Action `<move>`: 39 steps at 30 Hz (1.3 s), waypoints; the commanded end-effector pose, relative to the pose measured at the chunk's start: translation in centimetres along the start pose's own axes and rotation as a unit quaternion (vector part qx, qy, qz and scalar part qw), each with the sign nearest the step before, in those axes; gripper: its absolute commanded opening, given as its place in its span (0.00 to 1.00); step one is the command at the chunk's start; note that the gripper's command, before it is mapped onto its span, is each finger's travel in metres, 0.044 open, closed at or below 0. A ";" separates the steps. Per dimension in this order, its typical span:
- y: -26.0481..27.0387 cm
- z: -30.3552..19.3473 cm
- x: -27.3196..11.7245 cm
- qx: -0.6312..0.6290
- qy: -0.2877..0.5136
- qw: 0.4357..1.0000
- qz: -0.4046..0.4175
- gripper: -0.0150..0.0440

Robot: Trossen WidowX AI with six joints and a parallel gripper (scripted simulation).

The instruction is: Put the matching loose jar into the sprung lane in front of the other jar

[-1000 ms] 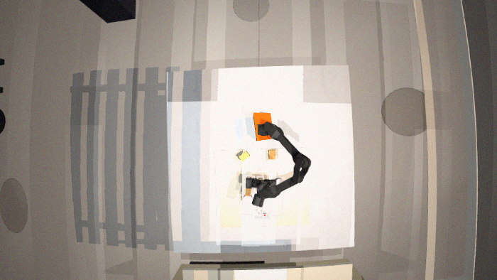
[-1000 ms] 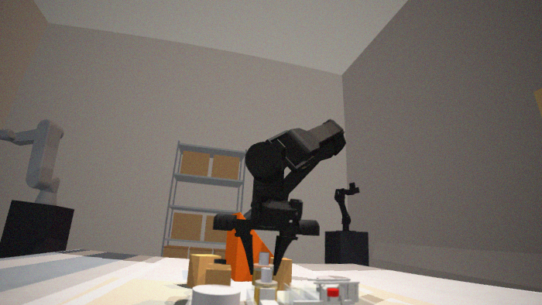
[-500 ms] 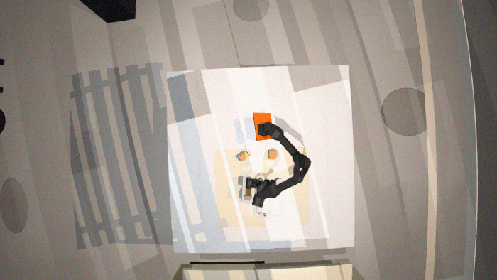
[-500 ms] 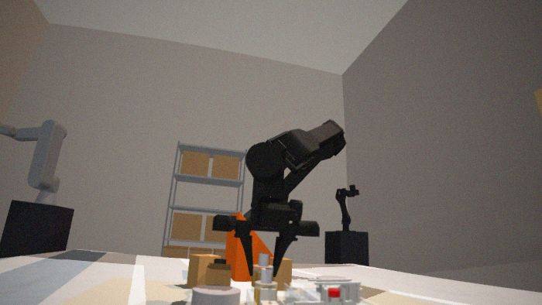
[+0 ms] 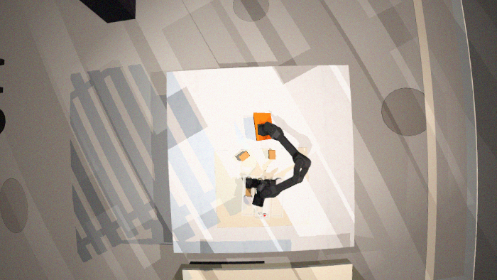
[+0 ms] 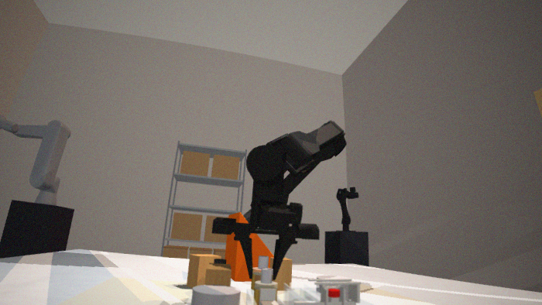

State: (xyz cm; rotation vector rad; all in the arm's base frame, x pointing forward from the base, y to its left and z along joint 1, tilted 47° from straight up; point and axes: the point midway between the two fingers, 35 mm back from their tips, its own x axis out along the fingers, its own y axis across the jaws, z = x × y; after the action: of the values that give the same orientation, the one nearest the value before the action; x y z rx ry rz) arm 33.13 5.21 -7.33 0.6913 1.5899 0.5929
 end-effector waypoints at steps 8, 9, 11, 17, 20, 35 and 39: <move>0.1 0.4 0.3 -0.005 -0.008 1.000 0.002 0.25; 0.1 0.4 0.3 -0.005 -0.008 1.000 0.002 0.25; 0.1 0.4 0.4 -0.005 -0.008 1.000 0.002 0.25; 0.2 0.4 0.6 -0.005 -0.008 1.000 0.003 0.25; 0.2 0.4 0.7 -0.005 -0.008 1.000 0.003 0.25; 0.3 0.3 1.1 -0.005 -0.008 1.000 0.003 0.25; 0.3 0.3 1.3 -0.005 -0.008 1.000 0.003 0.25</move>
State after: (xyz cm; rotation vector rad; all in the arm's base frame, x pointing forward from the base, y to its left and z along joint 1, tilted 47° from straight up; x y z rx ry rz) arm 32.99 6.16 -8.05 0.6869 1.5874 0.5908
